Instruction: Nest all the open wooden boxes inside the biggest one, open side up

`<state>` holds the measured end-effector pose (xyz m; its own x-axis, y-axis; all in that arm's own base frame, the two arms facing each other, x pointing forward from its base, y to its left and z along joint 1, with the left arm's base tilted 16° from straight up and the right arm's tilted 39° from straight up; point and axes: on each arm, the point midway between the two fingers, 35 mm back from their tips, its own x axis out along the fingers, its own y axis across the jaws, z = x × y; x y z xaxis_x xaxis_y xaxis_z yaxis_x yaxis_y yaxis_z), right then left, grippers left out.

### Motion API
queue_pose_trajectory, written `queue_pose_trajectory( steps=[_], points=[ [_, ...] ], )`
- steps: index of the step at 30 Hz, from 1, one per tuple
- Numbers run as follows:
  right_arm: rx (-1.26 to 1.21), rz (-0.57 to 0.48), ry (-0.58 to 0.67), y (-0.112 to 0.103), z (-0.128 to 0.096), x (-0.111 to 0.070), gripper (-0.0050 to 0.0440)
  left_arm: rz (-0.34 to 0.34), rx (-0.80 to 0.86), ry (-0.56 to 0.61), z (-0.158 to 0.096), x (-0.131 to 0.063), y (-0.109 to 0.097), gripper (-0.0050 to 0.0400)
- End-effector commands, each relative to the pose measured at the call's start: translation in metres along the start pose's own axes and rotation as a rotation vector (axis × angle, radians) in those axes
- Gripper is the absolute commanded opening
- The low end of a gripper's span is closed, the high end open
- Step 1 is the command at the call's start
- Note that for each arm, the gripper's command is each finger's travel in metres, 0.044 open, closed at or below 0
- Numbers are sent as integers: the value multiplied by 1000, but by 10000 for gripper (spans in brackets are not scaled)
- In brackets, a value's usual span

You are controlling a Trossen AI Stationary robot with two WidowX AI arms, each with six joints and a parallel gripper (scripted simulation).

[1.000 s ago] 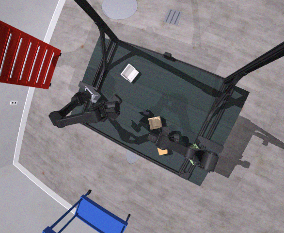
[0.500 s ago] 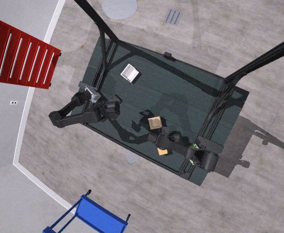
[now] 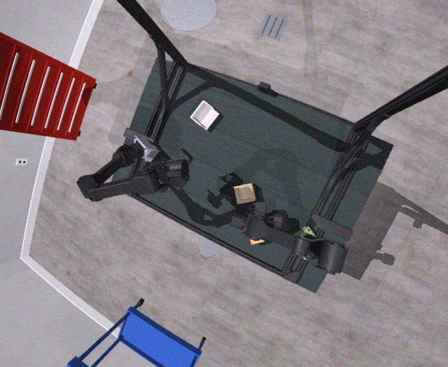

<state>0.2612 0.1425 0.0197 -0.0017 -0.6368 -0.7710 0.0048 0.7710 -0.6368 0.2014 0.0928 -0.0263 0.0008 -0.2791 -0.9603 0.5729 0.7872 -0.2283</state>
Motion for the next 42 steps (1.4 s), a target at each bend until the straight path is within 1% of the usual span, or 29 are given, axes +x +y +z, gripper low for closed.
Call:
queue_pose_trajectory(
  steps=[1,5,9,11,15,19,27,31,42],
  points=[
    [-1,-2,-2,0,0,0,400,0,-2,1,-13,-1,7,0],
    [-1,-2,-2,0,0,0,400,0,-2,1,-13,0,7,0],
    [-1,-2,-2,0,0,0,400,0,-2,1,-13,16,7,0],
    [-1,-2,-2,0,0,0,400,0,-2,1,-13,19,7,0],
    [-1,-2,-2,0,0,0,400,0,-2,4,-13,19,7,0],
    [-1,-2,-2,0,0,0,400,3,-2,70,-11,16,7,0],
    [-1,-2,-2,0,0,0,400,4,-2,87,-10,15,7,0],
    [-1,-2,-2,0,0,0,400,3,-1,153,-7,12,7,0],
    [-1,-2,-2,0,0,0,400,3,-1,254,-3,8,7,0]
  ],
)
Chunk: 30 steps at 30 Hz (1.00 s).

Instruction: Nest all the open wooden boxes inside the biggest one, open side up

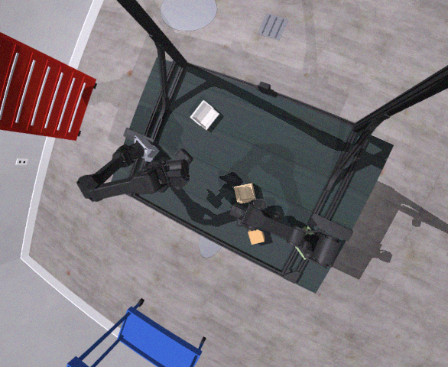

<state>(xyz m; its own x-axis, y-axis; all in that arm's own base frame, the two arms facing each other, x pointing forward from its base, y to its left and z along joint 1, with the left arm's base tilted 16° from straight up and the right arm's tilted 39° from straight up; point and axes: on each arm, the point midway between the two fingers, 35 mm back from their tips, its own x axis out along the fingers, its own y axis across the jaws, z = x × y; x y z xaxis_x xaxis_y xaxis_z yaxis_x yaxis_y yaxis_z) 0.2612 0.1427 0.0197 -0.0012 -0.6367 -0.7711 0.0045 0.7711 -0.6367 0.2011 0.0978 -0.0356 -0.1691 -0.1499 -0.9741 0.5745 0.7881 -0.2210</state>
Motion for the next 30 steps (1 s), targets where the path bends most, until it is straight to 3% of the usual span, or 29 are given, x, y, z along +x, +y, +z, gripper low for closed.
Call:
queue_pose_trajectory(
  steps=[1,10,18,24,30],
  points=[
    [0,-2,-1,0,0,0,400,-5,-2,53,2,-1,1,0],
    [0,-2,-1,0,0,0,400,-5,-1,196,7,-7,1,0],
    [0,-2,-1,0,0,0,400,-6,-1,218,8,-12,1,0],
    [0,-2,-1,0,0,0,400,-9,-1,361,13,-14,1,0],
    [0,-2,-1,0,0,0,400,-8,-1,366,14,-17,1,0]
  ],
)
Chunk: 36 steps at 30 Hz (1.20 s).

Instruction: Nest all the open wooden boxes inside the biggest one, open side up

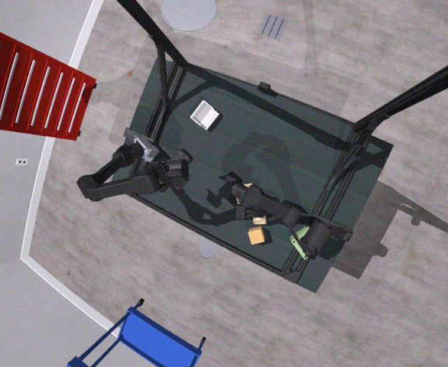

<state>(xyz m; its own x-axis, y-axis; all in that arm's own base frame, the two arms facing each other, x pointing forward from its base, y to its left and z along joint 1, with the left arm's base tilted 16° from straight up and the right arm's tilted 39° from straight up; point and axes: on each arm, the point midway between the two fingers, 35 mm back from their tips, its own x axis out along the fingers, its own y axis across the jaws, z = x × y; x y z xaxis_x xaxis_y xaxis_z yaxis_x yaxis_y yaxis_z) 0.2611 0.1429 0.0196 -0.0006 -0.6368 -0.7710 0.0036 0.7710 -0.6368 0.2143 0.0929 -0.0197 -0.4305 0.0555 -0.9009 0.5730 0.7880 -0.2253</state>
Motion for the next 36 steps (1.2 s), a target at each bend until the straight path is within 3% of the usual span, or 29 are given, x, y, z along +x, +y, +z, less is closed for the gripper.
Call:
queue_pose_trajectory(
  steps=[1,9,17,32,34,36],
  points=[
    [1,-2,-1,0,0,0,400,-4,0,27,1,-1,1,0],
    [1,-2,-1,0,0,0,400,-4,0,185,6,-4,1,0],
    [1,-2,-1,0,0,0,400,-4,0,189,6,-4,1,0],
    [1,-2,-1,0,0,0,400,-4,0,189,6,-4,1,360],
    [1,-2,-1,0,0,0,400,-4,0,189,6,-4,1,360],
    [1,-2,-1,0,0,0,400,-4,0,189,6,-4,1,400]
  ],
)
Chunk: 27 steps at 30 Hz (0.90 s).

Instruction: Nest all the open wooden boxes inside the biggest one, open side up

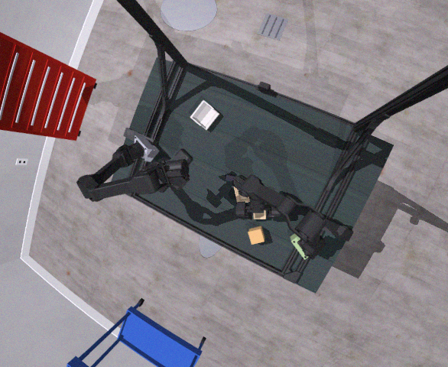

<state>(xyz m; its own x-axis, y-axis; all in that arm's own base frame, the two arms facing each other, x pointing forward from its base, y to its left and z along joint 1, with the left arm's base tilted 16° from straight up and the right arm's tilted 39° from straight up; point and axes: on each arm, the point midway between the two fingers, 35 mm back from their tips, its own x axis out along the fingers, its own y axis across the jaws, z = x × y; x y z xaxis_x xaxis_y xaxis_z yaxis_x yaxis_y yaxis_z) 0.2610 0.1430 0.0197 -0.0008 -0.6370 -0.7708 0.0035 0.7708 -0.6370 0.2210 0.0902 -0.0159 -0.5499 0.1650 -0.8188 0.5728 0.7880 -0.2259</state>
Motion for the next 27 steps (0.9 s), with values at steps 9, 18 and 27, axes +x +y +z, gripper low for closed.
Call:
queue_pose_trajectory(
  steps=[9,18,27],
  points=[
    [1,-2,-1,0,0,0,400,-3,0,7,1,3,0,400],
    [1,-2,-1,0,0,0,400,-37,-8,-129,-1,-2,-1,400],
    [1,-2,-1,0,0,0,400,-3,-1,-737,-13,-43,0,400]
  ],
)
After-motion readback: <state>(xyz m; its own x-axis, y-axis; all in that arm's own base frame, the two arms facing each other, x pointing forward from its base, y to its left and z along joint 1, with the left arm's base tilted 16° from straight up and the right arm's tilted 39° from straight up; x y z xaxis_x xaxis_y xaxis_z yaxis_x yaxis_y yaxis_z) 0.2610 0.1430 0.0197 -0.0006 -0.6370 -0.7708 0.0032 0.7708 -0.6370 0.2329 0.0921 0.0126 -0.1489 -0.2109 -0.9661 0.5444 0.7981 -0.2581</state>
